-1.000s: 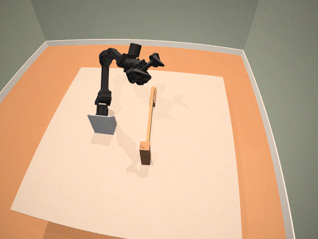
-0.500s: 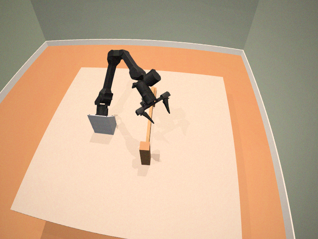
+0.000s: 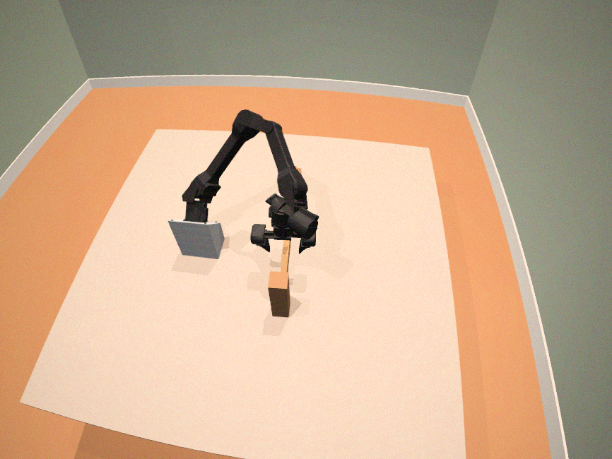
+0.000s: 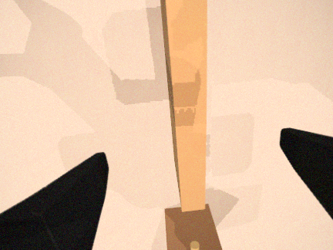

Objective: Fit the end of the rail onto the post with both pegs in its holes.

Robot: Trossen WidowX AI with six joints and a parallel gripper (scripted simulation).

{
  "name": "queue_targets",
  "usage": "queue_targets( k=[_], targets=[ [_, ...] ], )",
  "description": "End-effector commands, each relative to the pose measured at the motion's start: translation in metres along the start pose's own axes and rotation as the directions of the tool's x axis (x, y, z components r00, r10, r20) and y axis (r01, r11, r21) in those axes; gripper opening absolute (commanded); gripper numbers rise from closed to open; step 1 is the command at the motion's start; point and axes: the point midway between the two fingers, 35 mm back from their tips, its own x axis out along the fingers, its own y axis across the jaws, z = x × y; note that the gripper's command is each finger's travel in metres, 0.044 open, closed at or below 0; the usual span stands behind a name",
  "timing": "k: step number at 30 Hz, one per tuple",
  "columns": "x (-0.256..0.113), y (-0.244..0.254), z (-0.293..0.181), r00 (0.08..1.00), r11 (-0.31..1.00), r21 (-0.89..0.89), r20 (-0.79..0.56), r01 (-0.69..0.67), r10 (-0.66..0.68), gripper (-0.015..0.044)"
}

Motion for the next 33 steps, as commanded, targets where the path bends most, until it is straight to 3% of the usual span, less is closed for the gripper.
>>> queue_targets(
  k=[1,33],
  targets=[
    [0.0,-0.001,0.002,1.0,1.0,0.026,0.029,-0.003,0.003,0.044],
    [0.05,-0.002,0.003,1.0,1.0,0.026,0.029,-0.003,0.003,0.044]
  ],
)
